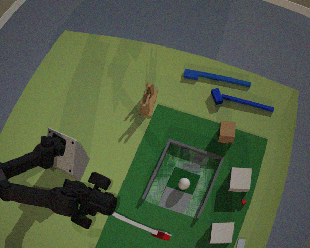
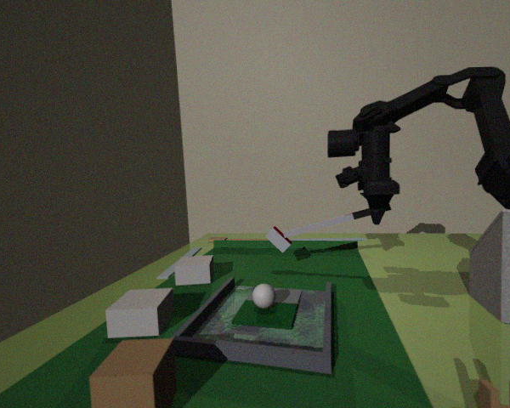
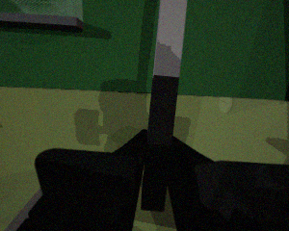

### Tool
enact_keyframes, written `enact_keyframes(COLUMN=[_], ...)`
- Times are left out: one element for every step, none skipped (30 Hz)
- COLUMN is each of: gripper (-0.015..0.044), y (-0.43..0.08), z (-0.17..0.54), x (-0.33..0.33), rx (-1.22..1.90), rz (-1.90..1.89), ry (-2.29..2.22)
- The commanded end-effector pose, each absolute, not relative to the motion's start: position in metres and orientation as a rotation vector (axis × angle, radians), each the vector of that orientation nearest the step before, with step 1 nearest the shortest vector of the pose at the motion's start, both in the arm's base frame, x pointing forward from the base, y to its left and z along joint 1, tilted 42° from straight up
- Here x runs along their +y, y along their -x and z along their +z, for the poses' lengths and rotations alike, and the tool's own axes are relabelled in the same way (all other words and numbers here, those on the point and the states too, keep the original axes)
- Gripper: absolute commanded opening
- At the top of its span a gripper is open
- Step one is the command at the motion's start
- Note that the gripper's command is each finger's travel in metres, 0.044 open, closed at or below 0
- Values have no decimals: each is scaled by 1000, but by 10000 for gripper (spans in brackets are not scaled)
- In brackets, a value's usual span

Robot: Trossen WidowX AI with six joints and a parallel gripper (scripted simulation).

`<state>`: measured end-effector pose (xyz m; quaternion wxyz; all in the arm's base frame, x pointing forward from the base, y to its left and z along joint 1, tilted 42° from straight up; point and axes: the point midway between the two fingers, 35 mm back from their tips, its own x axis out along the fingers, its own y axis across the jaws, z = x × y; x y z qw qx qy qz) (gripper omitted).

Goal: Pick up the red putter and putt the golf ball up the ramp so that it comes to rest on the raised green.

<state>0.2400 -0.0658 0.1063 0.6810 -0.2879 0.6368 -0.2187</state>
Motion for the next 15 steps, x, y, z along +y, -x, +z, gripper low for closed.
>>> enact_keyframes(gripper=[0, 0, 0, 0, 0, 0, 0, 0, 0, 0, 0, 0, 0, 0, 0], y=[-239, -240, -240, -240, -240, -240, -240, -240, -240, -240, -240, -240, -240, -240, -240], z=[116, 108, 108, 108, 108, 108, 108, 108, 108, 108, 108, 108, 108, 108, 108], x=[-61, -65, -65, -65, -65, -65, -65, -65, -65, -65, -65, -65, -65, -65, -65], rx=[1416, 1428, 1428, 1428, 1428, 1428, 1428, 1428, 1428, 1428, 1428, 1428, 1428, 1428, 1428], rz=[-500, -492, -492, -492, -492, -492, -492, -492, -492, -492, -492, -492, -492, -492, -492], ry=[643, 646, 646, 646, 646, 646, 646, 646, 646, 646, 646, 646, 646, 646, 646])
